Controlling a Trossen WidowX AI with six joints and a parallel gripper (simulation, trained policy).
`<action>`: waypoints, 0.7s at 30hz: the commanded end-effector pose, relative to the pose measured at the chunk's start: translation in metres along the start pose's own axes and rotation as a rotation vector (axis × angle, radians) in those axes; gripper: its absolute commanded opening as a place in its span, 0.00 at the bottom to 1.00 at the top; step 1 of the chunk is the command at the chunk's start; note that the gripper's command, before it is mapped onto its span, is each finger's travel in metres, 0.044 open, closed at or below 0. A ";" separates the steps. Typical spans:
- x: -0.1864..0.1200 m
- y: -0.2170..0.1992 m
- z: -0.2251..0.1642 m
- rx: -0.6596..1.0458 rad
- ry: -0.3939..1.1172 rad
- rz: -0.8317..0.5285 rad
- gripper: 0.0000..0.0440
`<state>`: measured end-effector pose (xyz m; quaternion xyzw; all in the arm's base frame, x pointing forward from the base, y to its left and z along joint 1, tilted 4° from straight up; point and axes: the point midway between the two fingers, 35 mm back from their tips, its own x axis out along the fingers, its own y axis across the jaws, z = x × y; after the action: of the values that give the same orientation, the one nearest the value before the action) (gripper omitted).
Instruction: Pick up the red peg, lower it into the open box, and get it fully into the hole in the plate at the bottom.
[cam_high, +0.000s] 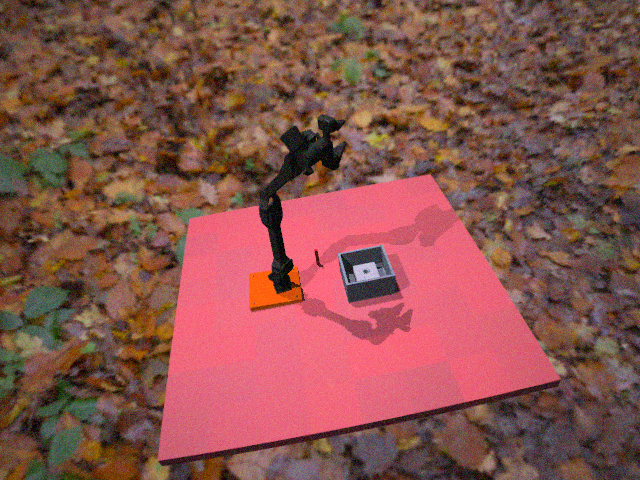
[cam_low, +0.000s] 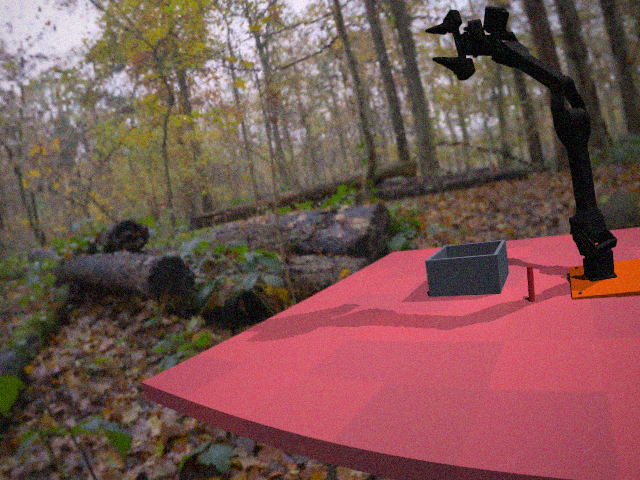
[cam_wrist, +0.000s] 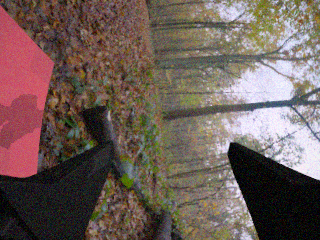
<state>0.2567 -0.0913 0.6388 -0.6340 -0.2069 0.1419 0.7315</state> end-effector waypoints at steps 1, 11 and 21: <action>0.000 0.001 -0.007 0.019 0.017 -0.010 0.96; 0.011 0.030 -0.057 0.347 0.127 -0.048 1.00; 0.022 0.072 -0.097 0.672 0.250 -0.058 1.00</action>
<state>0.3211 -0.1500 0.5692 -0.3904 -0.0903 0.1059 0.9101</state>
